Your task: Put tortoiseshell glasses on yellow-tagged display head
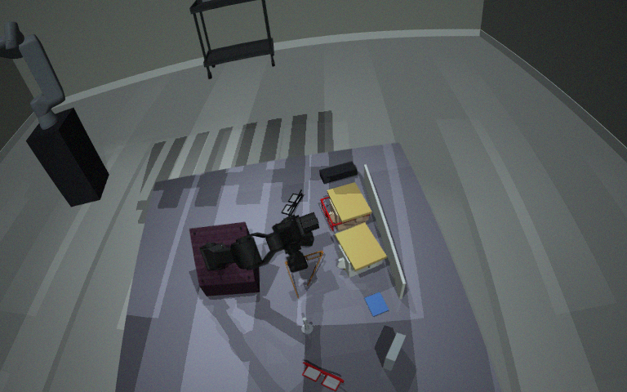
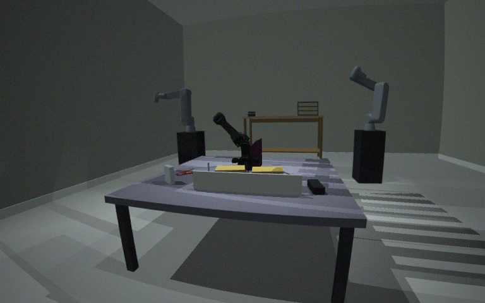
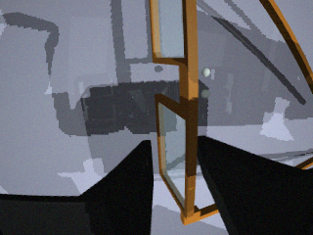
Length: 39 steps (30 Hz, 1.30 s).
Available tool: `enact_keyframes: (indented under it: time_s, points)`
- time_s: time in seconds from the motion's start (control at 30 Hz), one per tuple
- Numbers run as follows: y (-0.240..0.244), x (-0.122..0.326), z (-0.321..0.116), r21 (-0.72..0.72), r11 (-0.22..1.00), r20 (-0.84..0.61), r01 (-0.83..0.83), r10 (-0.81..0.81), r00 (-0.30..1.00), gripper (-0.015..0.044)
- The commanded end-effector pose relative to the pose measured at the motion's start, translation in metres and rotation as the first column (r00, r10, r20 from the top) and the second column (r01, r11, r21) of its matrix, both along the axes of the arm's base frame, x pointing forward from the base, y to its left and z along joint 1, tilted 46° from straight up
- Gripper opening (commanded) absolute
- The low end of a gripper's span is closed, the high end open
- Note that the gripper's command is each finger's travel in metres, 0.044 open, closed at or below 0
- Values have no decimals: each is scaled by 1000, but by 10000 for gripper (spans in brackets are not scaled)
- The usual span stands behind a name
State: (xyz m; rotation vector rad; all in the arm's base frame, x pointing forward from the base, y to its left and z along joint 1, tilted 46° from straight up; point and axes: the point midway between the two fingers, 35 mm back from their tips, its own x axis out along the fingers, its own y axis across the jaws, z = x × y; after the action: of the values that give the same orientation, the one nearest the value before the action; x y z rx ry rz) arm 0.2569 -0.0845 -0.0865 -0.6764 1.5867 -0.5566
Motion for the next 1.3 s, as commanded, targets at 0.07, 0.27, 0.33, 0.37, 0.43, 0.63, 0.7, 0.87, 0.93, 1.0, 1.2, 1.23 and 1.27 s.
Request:
enact_keyframes:
  time_s: [0.07,0.27,0.33,0.37,0.43,0.63,0.7,0.87,0.93,1.0,1.2,1.23,1.27]
  points:
    - [-4,-4,-2,-7,1000,-10,0,0,1000,120]
    - [-5,-4,-1,-7,1000,-10,0,0,1000,120]
    - [-6,-4,0,-7,1000,-10,0,0,1000,120]
    - [-7,-4,1,-7,1000,-10,0,0,1000,120]
    - [-8,-3,2,-7,1000,-10,0,0,1000,120]
    - [-5,-2,0,-1,1000,-7,-1,1,1000,87]
    - [-5,-2,0,-1,1000,-7,-1,1,1000,73]
    - [-5,-2,0,-1,1000,-7,-1,1,1000,40]
    - [-5,-2,0,-1,1000,-7,-1,1,1000,27]
    - [-5,-2,0,-1,1000,-7,-1,1,1000,13]
    - [-5,-2,0,-1,1000,-7,-1,1,1000,0]
    - [-5,-2,0,-1,1000,-7,-1,1,1000,0]
    - [-5,-2,0,-1,1000,-7,-1,1,1000,0]
